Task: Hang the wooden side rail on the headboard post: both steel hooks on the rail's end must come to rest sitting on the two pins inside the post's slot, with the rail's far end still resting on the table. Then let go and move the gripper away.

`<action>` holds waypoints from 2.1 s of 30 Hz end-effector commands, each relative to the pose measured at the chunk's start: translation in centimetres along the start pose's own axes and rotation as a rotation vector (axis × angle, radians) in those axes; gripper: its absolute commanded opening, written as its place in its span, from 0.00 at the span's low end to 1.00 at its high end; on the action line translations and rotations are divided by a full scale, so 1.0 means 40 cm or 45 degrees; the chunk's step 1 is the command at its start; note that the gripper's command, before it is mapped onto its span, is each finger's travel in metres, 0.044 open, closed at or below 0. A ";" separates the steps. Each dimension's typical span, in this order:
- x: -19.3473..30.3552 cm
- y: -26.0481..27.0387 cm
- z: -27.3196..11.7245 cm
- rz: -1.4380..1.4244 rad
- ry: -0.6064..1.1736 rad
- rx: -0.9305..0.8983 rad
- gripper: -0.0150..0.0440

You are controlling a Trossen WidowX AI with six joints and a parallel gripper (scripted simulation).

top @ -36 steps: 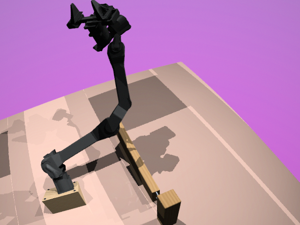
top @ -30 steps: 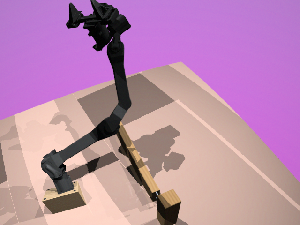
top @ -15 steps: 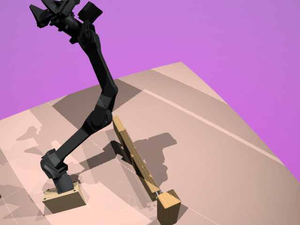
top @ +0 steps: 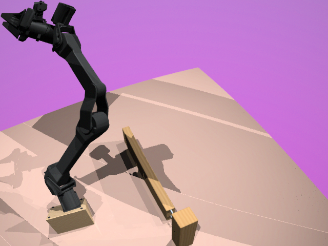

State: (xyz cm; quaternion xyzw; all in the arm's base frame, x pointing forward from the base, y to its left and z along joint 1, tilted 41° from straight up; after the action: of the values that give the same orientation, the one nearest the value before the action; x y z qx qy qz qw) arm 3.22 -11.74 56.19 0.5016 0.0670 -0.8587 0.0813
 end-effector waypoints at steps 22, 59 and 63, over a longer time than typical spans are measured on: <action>0.101 -0.424 0.115 -0.130 0.084 0.739 1.00; 0.127 -0.837 -0.422 -0.251 0.025 1.769 1.00; 0.131 -0.836 -0.505 -0.262 0.008 1.875 1.00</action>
State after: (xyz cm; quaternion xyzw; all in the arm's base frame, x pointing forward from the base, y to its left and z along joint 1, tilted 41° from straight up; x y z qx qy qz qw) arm 8.14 23.84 44.94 0.4350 -0.4497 -0.7025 -0.3391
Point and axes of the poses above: the point midway between the two fingers, 35 mm back from their tips, its own z axis out along the fingers, its own y axis across the jaws, x = y × z, the point moved 8 cm from there along -z, back along the fingers, and after that the axes turned 14 degrees about z, right-handed, at the moved point
